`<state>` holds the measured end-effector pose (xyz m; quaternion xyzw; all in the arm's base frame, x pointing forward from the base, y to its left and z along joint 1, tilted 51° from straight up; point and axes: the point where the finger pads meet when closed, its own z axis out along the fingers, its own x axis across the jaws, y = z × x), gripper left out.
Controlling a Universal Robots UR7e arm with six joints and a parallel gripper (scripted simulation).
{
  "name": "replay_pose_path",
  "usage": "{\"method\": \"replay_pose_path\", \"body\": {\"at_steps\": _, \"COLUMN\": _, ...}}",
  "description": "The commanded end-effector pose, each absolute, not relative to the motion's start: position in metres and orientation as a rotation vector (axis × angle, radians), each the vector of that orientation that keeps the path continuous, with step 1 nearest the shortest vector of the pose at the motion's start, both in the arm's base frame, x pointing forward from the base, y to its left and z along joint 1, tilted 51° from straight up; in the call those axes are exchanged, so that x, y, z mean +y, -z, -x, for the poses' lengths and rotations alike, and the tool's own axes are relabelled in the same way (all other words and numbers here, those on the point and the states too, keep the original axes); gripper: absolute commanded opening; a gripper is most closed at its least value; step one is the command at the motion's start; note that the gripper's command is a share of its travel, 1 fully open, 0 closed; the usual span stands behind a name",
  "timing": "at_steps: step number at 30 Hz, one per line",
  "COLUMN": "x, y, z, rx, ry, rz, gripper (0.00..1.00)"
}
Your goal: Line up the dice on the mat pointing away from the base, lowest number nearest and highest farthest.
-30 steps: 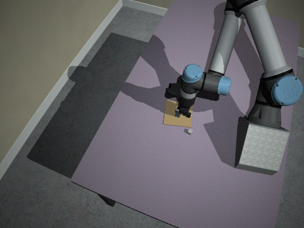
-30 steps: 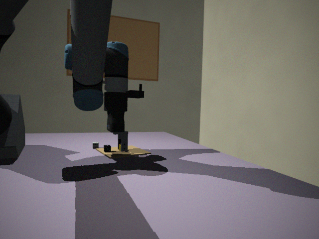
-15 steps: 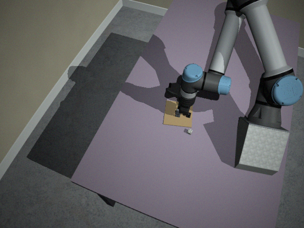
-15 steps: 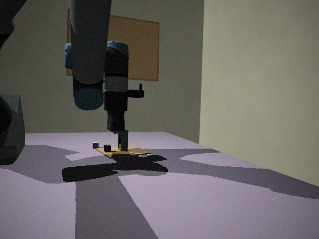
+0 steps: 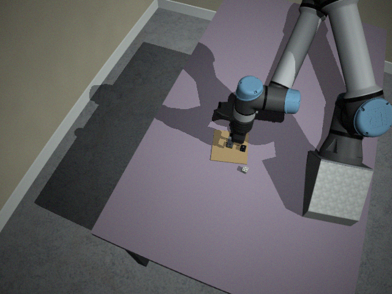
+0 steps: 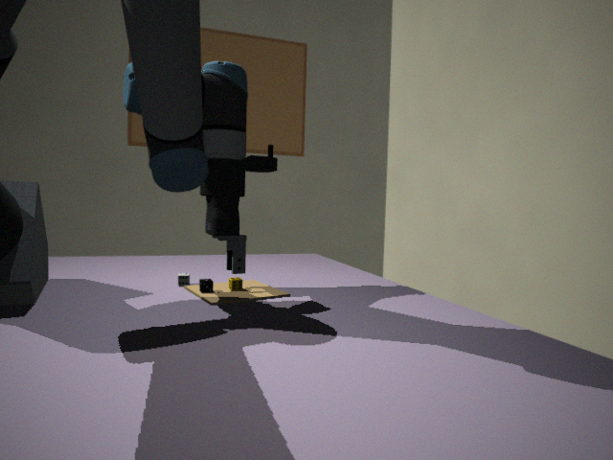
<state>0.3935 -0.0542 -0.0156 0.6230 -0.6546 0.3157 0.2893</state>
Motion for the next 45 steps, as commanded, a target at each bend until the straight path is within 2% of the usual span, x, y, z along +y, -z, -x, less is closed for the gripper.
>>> {"method": "replay_pose_path", "body": {"at_steps": 1, "x": -0.042, "y": 0.005, "z": -0.394, "rx": -1.747, "ry": -0.845, "rz": -1.663, "gripper": 0.70}}
{"method": "replay_pose_path", "body": {"at_steps": 28, "x": -0.008, "y": -0.023, "z": -0.393, "rx": -1.747, "ry": -0.845, "rz": -1.663, "gripper": 0.70}}
{"method": "replay_pose_path", "body": {"at_steps": 29, "x": -0.008, "y": -0.023, "z": -0.393, "rx": -1.747, "ry": -0.845, "rz": -1.663, "gripper": 1.00}}
{"method": "replay_pose_path", "body": {"at_steps": 45, "x": -0.008, "y": -0.023, "z": -0.393, "rx": -1.747, "ry": -0.845, "rz": -1.663, "gripper": 1.00}}
